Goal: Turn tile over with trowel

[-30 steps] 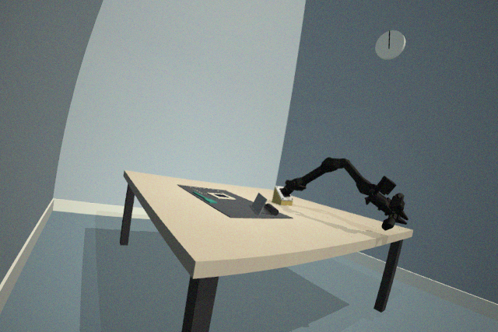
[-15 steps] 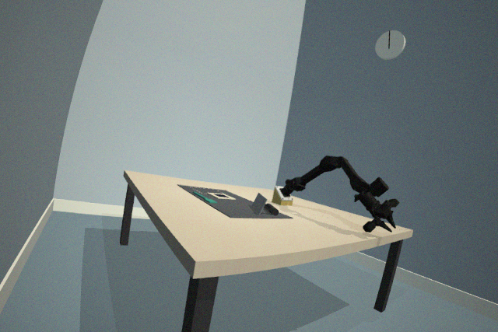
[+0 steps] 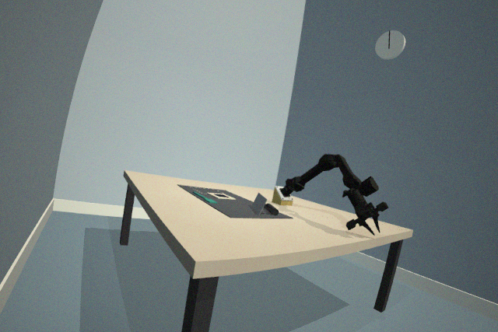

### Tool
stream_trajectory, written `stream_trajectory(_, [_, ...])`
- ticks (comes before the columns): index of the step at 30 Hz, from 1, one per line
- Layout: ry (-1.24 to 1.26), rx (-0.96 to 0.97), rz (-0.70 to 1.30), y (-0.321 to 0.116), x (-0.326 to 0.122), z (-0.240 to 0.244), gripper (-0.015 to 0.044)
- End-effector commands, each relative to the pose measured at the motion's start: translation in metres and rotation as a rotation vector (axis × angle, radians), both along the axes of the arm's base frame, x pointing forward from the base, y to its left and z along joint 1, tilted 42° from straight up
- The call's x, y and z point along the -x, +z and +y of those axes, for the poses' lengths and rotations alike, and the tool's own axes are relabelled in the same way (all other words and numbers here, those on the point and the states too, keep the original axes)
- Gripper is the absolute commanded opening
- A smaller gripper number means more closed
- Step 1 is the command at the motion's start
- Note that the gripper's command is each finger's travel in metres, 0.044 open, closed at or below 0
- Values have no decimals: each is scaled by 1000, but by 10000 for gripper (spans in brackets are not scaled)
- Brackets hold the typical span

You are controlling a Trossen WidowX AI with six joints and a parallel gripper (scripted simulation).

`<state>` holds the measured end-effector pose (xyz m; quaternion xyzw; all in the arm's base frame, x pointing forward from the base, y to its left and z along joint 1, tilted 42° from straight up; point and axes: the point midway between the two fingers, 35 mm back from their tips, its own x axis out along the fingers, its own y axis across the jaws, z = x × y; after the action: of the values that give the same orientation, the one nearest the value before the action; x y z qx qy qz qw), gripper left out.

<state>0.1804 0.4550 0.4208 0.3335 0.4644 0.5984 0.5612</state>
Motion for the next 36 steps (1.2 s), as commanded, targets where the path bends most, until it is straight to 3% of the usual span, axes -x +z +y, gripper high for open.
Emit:
stream_trajectory(1, [-57, 52, 81, -12, -20, -10, 100])
stream_trajectory(36, [-573, 373, 974, -111, -138, -127, 100])
